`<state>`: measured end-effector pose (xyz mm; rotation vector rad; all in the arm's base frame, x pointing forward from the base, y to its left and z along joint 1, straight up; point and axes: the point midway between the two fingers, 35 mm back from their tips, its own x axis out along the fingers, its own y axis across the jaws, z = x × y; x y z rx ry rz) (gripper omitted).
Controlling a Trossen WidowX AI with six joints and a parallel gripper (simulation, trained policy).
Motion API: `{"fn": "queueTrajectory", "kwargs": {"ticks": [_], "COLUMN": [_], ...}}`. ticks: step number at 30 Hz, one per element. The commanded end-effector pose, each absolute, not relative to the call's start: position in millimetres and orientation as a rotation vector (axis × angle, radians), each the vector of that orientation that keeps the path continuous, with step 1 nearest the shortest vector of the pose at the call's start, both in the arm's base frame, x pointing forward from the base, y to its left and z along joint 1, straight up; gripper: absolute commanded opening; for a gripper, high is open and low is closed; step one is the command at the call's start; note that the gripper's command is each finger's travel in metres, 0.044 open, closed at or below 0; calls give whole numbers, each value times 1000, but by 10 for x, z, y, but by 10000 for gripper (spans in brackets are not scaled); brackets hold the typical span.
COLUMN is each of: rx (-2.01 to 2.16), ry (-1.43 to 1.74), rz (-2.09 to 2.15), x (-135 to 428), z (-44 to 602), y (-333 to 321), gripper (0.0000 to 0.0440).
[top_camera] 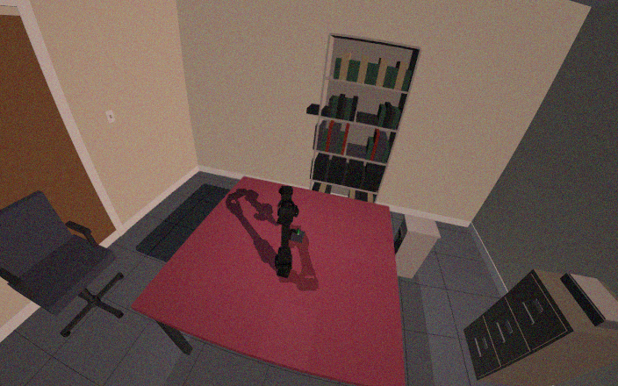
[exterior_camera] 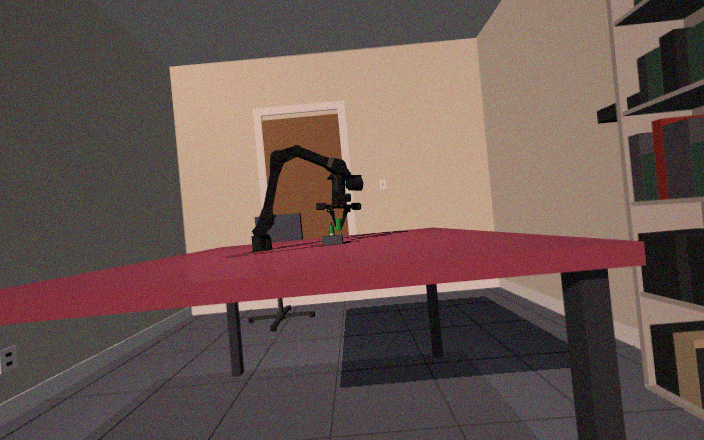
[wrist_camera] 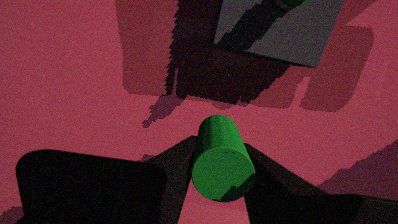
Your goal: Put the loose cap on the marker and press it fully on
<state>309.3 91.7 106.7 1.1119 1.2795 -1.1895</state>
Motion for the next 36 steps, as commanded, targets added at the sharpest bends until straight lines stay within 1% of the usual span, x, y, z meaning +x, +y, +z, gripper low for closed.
{"fn": "queueTrajectory", "kwargs": {"ticks": [1,17,24,36], "rx": [1146,1225,1252,1268], "ry": [1257,1223,1219,1234], "rz": [-1173,-1251,-1305,-1352], "x": [3136,3034,2942,2866], "z": [1244,1679,1707,1584], "y": [835,253,50,-16], "gripper": [77,57,42,19]}}
